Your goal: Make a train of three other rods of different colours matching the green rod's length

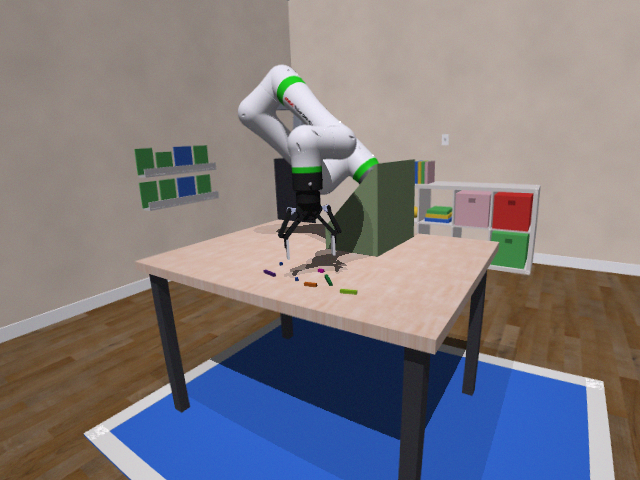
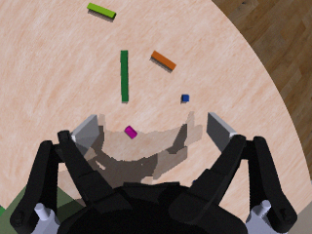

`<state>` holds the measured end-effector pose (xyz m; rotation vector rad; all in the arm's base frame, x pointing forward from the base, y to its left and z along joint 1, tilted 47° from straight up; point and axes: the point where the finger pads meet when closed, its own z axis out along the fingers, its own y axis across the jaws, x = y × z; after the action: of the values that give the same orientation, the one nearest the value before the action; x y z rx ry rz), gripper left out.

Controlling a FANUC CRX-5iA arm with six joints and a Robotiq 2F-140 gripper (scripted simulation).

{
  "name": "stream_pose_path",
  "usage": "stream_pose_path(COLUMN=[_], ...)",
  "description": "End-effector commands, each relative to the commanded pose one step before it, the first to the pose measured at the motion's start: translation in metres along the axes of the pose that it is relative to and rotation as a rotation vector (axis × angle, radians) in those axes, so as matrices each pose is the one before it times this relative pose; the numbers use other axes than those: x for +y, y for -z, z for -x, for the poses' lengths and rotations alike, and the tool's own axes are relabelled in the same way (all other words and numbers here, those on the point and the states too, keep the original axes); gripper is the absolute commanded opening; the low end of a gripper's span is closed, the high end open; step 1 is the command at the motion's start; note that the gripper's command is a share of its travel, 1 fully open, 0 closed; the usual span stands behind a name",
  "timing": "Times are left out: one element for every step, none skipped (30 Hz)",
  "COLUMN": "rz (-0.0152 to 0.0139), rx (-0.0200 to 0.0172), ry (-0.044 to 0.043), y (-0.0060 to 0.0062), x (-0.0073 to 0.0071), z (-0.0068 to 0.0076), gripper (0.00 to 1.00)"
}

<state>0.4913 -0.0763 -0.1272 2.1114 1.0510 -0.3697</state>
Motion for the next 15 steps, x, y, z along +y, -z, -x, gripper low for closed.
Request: stream_pose_path(rz=[0.00007, 0.00000, 0.00000, 0.00000, 0.00000, 0.00000, 0.00000, 0.00000, 0.00000, -0.00001, -0.00002, -0.00003, -0.00005, -0.00006, -0.00008], rx=[0.00038, 0.00000, 0.00000, 0.00000, 0.00000, 0.00000, 0.00000, 0.00000, 0.00001, 0.00001, 0.00002, 0.00004, 0.00005, 0.00006, 0.00007], ry=[-0.00001, 0.00000, 0.00000, 0.00000, 0.00000, 0.00000, 0.00000, -0.00035, -0.00237, -0.00612, -0.01130, -0.01764, -0.02486, -0.03272, -0.04099], y=[0.00018, 0.00000, 0.00000, 0.00000, 0.00000, 0.00000, 0.00000, 0.00000, 0.00000, 0.00000, 0.00001, 0.00001, 0.00002, 0.00002, 0.00003], x=[-0.00001, 0.00000, 0.00000, 0.00000, 0.00000, 0.00000, 0.00000, 0.00001, 0.00006, 0.00016, 0.00029, 0.00046, 0.00065, 0.00087, 0.00112], z=[-0.00020, 0.00000, 0.00000, 0.00000, 0.00000, 0.00000, 0.00000, 0.00001, 0.00005, 0.00013, 0.00024, 0.00037, 0.00051, 0.00065, 0.00078], gripper=[1.00, 1.00, 1.00, 1.00, 1.00, 1.00, 1.00, 1.00, 1.00, 1.00, 1.00, 1.00, 1.00, 1.00, 1.00])
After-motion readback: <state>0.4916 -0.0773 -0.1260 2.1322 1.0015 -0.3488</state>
